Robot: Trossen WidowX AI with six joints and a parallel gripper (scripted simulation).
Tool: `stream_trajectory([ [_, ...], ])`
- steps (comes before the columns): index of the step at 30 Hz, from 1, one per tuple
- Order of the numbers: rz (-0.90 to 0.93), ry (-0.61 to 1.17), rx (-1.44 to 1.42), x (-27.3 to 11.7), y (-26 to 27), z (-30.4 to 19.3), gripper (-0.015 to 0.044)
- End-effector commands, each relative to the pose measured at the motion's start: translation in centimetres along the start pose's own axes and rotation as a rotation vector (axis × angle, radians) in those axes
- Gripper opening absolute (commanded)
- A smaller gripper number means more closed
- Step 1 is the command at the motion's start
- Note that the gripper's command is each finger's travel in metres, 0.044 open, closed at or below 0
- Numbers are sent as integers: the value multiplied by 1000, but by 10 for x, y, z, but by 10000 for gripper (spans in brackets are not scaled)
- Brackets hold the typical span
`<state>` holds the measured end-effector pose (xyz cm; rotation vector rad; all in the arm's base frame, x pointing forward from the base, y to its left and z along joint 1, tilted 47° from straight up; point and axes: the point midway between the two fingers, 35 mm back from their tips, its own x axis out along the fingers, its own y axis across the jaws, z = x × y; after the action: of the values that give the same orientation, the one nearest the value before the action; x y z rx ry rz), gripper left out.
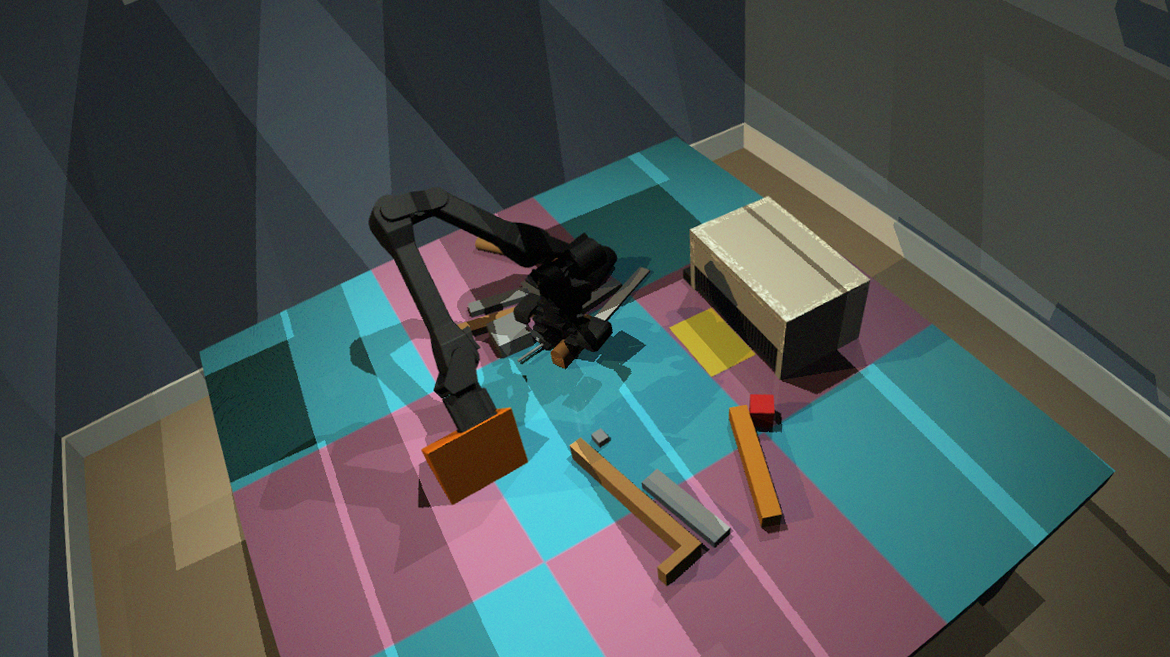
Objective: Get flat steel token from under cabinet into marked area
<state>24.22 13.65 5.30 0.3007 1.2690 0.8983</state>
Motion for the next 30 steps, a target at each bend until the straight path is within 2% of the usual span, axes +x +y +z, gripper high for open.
stream_trajectory([
  [1, 9, -7, -22, -1, 4, 3, 0],
  [30, 9, -8, -21, -1, 7, 4, 0],
])
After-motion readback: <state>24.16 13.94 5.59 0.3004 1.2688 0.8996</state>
